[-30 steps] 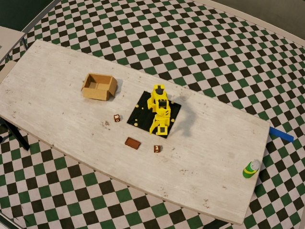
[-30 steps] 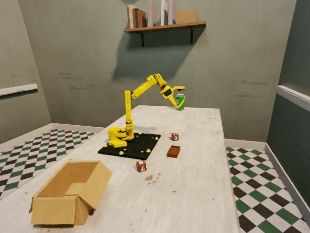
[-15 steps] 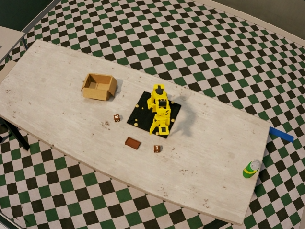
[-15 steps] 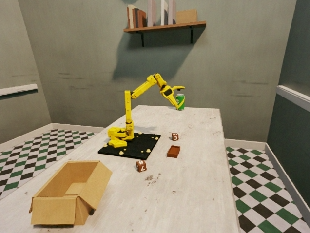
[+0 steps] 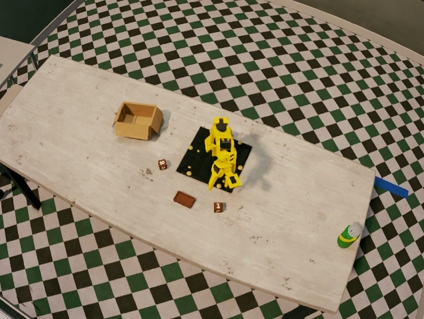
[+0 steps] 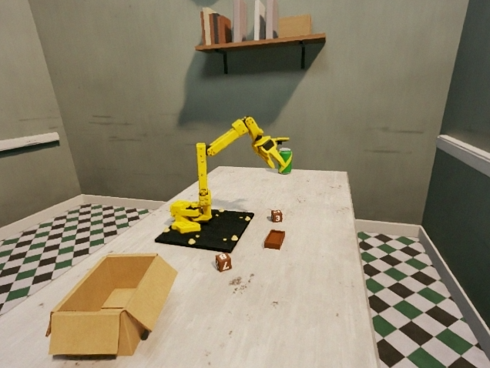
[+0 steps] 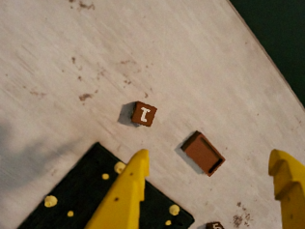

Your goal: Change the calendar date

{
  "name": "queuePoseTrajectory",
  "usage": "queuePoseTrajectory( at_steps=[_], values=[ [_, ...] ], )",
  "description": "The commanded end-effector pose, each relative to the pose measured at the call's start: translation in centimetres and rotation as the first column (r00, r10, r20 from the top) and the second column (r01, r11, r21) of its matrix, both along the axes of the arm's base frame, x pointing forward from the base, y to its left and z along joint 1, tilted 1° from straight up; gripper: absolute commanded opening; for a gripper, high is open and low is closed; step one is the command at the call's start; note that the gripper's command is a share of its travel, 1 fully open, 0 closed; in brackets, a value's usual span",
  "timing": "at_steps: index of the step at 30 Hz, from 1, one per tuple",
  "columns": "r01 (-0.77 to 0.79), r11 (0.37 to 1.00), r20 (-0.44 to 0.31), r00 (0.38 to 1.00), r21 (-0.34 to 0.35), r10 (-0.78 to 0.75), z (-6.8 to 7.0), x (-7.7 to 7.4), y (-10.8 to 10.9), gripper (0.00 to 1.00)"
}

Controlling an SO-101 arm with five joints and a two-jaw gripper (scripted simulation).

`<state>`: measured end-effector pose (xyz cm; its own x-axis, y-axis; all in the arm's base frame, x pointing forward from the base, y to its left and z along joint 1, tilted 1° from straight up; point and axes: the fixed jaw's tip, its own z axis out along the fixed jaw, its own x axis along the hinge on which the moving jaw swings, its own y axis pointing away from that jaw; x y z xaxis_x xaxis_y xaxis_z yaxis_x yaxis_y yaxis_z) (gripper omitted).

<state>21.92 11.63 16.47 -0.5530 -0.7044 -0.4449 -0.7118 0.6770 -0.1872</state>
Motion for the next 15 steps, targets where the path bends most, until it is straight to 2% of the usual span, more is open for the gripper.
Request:
queuePoseTrajectory(
  at_steps=[1,8,15],
  values=[
    [-0.052,0.998,0.032,0.998,-0.022,0.053,0.18,-0.05,-0.29,0.35],
    [-0.274,0.949,0.061,0.956,-0.153,0.286,-0.29,-0.14,-0.63,0.35],
    [-0.473,0.834,0.057,0.86,-0.284,0.507,-0.76,-0.21,-0.99,0.35]
  ],
)
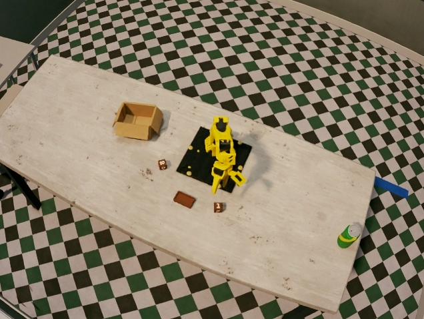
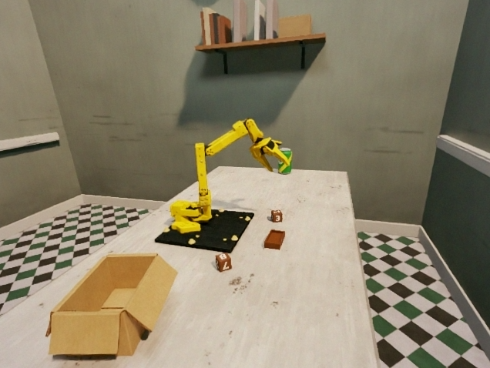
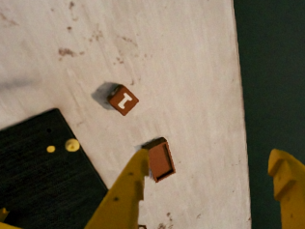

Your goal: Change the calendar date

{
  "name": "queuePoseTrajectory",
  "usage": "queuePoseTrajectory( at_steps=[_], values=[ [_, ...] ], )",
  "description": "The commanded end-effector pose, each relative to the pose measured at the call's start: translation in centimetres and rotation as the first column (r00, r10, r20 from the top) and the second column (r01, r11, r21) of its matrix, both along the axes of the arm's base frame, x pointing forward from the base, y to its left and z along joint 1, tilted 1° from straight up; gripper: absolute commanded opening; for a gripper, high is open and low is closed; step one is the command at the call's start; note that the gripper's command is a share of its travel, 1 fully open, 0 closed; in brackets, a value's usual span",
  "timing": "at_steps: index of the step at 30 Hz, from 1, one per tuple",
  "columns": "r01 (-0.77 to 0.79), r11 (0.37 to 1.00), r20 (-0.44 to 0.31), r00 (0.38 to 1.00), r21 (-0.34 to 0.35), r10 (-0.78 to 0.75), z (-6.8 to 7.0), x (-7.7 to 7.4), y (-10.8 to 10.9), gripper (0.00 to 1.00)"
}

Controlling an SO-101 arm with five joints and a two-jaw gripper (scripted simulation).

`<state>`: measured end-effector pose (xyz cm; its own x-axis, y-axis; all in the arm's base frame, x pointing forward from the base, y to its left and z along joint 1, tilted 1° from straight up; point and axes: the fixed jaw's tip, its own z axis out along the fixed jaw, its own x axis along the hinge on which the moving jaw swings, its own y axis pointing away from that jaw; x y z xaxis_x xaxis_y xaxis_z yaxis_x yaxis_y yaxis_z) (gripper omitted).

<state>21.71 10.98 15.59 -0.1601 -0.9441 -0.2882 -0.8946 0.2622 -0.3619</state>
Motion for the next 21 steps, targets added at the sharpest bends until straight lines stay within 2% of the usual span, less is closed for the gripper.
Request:
queuePoseTrajectory(
  at_steps=[1,3,15,21],
  values=[
    [-0.125,0.99,0.05,0.991,-0.058,0.128,0.06,-0.01,-0.39,0.35],
    [-0.125,0.99,0.05,0.991,-0.058,0.128,0.06,-0.01,-0.39,0.35],
    [-0.407,0.885,0.065,0.9,-0.227,0.431,-0.52,-0.03,-0.88,0.35],
    [-0.458,0.85,0.061,0.871,-0.26,0.488,-0.63,-0.03,-0.98,0.35]
  ],
)
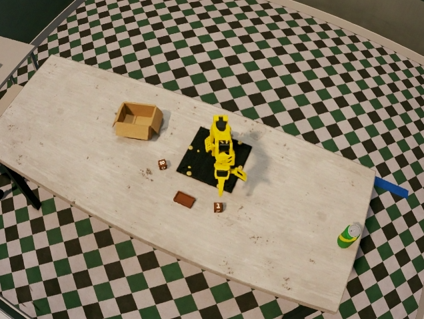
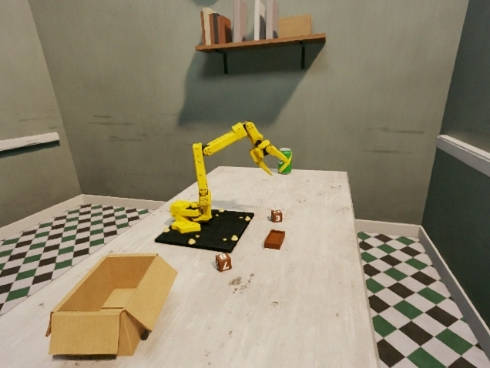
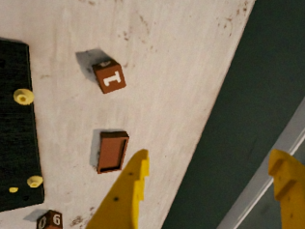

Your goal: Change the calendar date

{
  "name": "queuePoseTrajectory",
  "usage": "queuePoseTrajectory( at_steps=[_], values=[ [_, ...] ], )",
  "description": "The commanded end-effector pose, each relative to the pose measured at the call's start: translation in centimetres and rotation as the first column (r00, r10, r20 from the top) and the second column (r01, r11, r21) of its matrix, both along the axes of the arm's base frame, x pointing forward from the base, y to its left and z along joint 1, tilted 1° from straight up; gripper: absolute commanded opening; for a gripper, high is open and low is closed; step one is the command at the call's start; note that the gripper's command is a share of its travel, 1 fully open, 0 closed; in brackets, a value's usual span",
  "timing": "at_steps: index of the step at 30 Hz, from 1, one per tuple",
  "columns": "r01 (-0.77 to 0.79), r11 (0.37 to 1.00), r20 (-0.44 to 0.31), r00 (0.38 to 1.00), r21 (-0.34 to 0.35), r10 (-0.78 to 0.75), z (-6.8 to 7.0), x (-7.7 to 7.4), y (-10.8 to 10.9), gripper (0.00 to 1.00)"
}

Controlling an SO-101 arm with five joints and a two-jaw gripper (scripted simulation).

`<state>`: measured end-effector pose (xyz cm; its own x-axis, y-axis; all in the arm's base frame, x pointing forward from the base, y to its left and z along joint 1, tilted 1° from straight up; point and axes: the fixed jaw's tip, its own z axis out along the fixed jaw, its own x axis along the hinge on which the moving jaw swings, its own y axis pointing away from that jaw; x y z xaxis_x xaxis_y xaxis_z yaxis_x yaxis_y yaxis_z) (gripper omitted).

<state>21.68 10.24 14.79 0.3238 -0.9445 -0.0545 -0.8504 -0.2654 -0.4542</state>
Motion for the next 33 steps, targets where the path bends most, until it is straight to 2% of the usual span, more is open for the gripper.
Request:
queuePoseTrajectory(
  at_steps=[1,20,25,31,33],
  values=[
    [-0.033,0.999,0.025,0.999,-0.012,0.033,0.2,0.0,-0.3,0.35],
    [-0.088,0.995,0.025,0.996,-0.043,0.089,-0.1,0.0,-0.3,0.35],
    [-0.091,0.994,-0.043,0.995,-0.067,0.088,-1.6,0.2,-0.3,0.35],
    [-0.106,0.987,-0.2,0.976,-0.122,0.08,-5.2,0.1,-0.3,0.35],
    [-0.106,0.987,-0.2,0.976,-0.122,0.08,-5.2,0.1,-0.3,0.35]
  ],
)
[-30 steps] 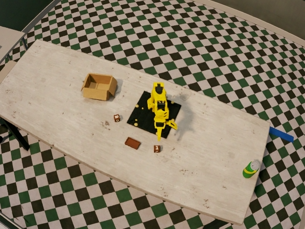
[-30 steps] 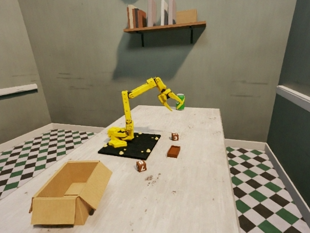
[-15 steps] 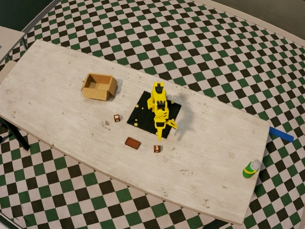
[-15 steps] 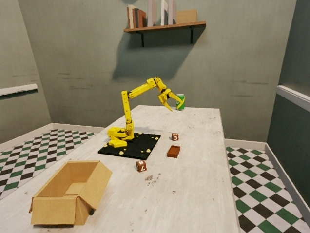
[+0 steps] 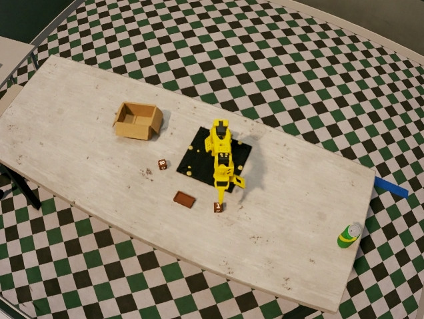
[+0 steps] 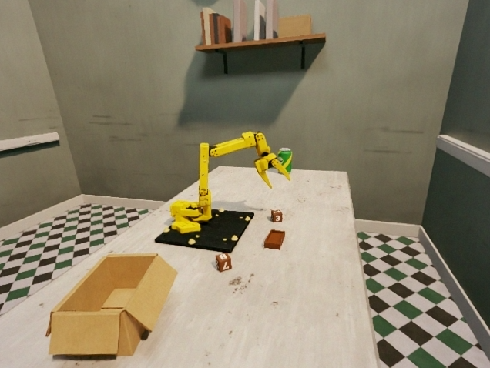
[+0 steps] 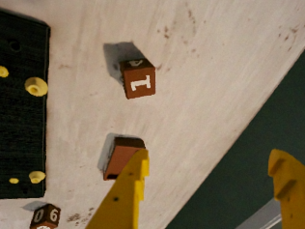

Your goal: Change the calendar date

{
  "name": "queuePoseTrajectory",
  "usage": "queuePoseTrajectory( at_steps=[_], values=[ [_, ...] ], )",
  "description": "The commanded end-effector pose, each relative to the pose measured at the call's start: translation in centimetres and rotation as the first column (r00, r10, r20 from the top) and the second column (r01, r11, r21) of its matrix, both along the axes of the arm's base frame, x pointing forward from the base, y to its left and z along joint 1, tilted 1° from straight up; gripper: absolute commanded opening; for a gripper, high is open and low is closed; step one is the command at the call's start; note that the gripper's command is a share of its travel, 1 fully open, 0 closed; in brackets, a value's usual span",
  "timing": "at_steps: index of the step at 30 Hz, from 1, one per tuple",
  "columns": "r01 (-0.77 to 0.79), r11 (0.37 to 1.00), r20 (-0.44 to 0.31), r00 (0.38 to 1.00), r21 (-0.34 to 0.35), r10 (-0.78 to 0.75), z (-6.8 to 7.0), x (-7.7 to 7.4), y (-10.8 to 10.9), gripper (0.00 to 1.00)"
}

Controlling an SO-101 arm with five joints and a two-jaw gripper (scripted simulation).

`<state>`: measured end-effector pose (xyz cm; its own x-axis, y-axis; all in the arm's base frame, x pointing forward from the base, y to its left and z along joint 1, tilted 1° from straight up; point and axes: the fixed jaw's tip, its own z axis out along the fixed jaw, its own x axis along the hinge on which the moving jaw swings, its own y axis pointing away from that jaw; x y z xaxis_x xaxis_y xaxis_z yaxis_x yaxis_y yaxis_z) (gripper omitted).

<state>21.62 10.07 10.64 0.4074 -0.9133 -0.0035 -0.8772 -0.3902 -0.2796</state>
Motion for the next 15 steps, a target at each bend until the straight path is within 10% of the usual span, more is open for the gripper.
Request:
queuePoseTrajectory(
  at_steps=[1,15],
  values=[
    [0.001,1.0,-0.066,0.998,-0.031,-0.003,-1.7,0.1,-0.2,0.35],
    [-0.015,0.993,-0.262,0.965,-0.12,-0.018,-6.1,-1.0,-0.6,0.35]
  ],
)
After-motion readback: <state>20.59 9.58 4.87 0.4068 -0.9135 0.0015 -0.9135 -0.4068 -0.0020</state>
